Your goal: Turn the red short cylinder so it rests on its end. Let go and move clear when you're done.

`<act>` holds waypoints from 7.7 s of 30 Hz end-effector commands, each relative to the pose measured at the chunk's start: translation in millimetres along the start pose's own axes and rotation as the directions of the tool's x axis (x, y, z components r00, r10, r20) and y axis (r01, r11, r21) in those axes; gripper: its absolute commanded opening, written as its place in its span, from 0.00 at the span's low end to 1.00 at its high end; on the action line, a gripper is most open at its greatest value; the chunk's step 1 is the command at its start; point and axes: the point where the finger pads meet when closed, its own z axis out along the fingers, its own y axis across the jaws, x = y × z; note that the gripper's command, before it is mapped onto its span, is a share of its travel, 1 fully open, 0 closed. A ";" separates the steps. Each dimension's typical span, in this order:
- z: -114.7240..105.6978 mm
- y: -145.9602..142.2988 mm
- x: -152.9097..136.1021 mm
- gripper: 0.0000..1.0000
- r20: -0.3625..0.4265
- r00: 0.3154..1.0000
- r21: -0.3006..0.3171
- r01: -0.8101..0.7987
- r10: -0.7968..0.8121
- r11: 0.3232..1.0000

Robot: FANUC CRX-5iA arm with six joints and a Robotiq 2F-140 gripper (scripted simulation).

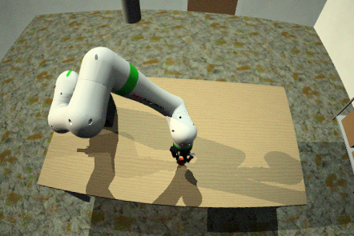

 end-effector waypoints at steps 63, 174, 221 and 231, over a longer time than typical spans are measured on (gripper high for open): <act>-0.2 0.1 0.0 0.19 0.000 0.530 0.000 0.848 -0.848 0.530; 2.4 -6.6 -6.7 0.19 0.500 -0.615 0.000 0.704 -0.609 -0.710; 9.4 -11.4 -11.6 0.19 0.866 -0.355 0.000 0.704 -0.351 -0.710; 9.6 -11.5 -11.7 0.19 0.874 -0.345 0.000 0.704 -0.341 -0.710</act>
